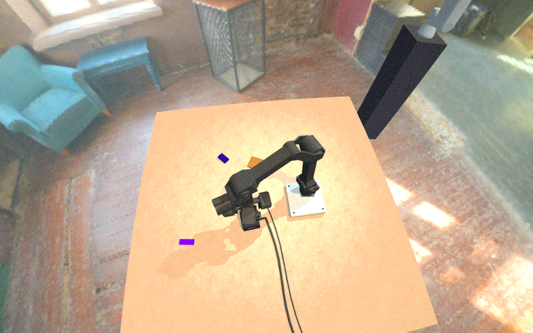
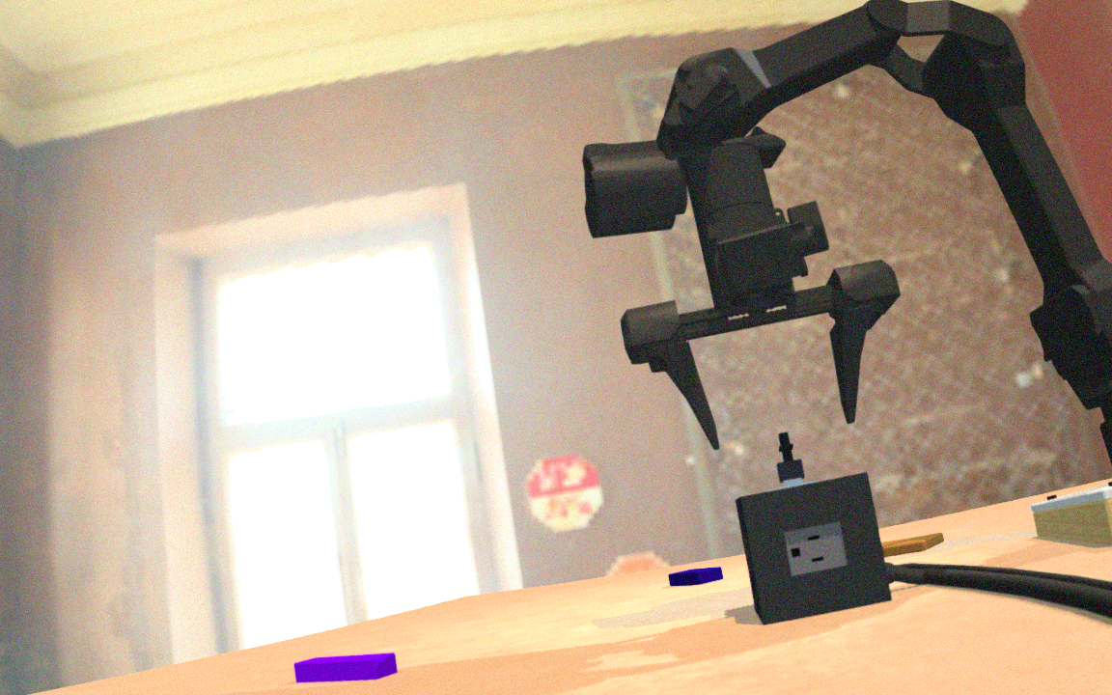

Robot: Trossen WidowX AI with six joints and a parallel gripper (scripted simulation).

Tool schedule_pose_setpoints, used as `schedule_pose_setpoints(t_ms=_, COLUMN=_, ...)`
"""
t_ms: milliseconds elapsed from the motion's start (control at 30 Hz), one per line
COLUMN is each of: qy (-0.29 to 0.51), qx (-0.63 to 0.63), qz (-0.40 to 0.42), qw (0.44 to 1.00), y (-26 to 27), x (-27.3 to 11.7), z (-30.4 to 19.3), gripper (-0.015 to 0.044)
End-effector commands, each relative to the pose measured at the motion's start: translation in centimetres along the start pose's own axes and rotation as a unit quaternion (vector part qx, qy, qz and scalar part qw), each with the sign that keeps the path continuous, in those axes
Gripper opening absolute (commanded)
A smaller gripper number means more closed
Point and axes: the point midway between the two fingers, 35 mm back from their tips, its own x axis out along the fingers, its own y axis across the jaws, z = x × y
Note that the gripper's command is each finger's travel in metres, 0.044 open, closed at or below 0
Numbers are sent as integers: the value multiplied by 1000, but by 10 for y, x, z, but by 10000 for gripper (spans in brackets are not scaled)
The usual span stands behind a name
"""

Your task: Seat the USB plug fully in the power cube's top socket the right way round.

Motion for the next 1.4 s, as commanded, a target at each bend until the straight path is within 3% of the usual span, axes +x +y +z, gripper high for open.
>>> schedule_pose_setpoints(t_ms=0, qy=3, qx=-2, qz=0, qw=1000, y=0, x=4, z=-1, gripper=440)
schedule_pose_setpoints(t_ms=100, qy=3, qx=-2, qz=0, qw=1000, y=0, x=5, z=-1, gripper=440)
schedule_pose_setpoints(t_ms=633, qy=0, qx=0, qz=0, qw=1000, y=0, x=4, z=0, gripper=20)
schedule_pose_setpoints(t_ms=1367, qy=0, qx=0, qz=1, qw=1000, y=0, x=2, z=0, gripper=0)
